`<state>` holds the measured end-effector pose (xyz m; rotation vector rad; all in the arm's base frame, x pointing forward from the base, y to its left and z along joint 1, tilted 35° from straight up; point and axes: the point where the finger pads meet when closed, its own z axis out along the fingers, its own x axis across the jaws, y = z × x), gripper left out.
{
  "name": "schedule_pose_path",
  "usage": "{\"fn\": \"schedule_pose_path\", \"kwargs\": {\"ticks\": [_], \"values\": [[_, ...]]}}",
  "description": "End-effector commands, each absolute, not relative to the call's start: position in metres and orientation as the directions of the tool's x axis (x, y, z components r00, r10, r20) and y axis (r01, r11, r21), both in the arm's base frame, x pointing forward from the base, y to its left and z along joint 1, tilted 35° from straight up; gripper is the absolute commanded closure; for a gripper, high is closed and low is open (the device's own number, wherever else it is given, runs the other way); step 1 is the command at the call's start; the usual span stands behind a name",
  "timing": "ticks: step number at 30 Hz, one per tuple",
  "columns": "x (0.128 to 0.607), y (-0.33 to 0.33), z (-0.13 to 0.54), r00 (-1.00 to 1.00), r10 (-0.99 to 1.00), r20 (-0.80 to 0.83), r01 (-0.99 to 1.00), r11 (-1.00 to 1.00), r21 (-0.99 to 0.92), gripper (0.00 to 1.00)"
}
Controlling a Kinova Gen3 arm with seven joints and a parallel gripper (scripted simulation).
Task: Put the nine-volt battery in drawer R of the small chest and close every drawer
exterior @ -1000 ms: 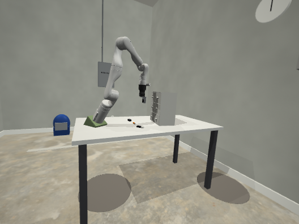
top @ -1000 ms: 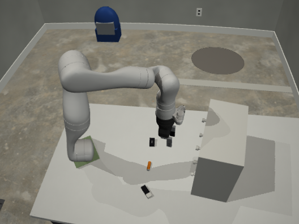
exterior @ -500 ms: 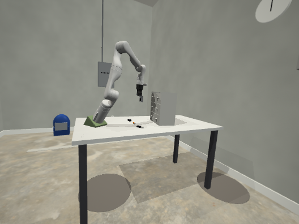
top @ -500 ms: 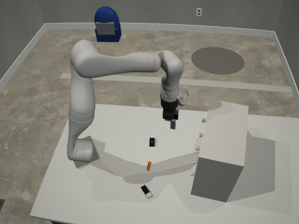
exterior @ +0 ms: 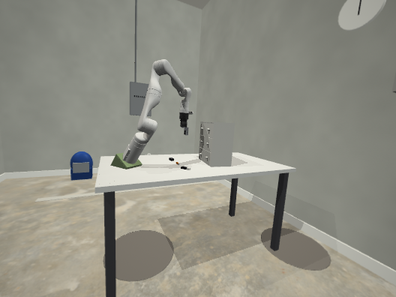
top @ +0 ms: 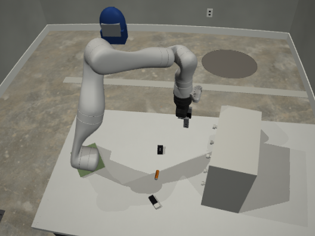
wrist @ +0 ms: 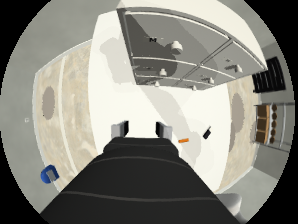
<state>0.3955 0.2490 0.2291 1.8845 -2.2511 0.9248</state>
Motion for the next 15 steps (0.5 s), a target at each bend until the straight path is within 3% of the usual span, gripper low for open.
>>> {"fn": "schedule_pose_path", "kwargs": {"ticks": [1,15], "values": [[0.3964,0.2484,0.2289,-0.251,-0.874,0.415,-0.913,0.071,-0.402,0.0],[0.4054,0.2432,0.2239,-0.254,-0.873,0.417,-0.879,0.029,-0.476,0.0]]}}
